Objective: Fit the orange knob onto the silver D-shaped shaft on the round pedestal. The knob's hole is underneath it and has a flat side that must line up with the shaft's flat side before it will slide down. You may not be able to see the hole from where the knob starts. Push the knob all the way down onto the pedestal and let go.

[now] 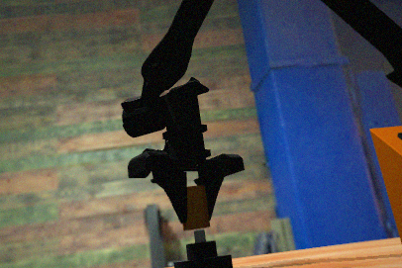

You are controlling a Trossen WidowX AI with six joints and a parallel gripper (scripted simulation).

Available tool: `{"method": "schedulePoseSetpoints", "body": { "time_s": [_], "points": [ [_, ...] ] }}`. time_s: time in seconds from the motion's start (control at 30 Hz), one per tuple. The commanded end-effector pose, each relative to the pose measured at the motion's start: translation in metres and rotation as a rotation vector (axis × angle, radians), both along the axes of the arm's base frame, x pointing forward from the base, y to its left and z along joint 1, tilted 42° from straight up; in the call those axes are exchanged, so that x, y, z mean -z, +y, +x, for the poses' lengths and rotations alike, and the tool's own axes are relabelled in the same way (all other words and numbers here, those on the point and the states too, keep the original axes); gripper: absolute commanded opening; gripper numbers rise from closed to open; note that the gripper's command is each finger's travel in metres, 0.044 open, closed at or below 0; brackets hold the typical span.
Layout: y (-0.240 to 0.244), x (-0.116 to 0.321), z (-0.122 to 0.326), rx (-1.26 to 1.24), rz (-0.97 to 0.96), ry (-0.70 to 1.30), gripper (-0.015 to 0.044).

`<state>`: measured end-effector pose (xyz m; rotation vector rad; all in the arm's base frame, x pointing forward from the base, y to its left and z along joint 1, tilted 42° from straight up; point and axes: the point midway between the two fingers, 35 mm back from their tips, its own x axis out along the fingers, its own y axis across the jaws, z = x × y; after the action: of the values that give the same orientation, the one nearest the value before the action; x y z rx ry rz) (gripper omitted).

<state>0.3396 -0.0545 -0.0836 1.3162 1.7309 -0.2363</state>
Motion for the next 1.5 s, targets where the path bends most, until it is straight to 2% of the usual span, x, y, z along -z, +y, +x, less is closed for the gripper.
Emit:
{"method": "schedulePoseSetpoints", "body": {
  "time_s": [0.0,1.1,1.33,1.47],
  "points": [
    [-0.0014,0.0006,-0.0007,0.007,0.0,-0.002,0.0],
    [-0.0009,-0.0015,-0.0021,0.007,0.0,-0.002,0.0],
    [-0.0013,-0.0032,-0.0007,-0.142,0.001,-0.134,0.0],
    [-0.0012,-0.0026,0.0013,-0.149,0.001,-0.141,0.0]
  ]
}}
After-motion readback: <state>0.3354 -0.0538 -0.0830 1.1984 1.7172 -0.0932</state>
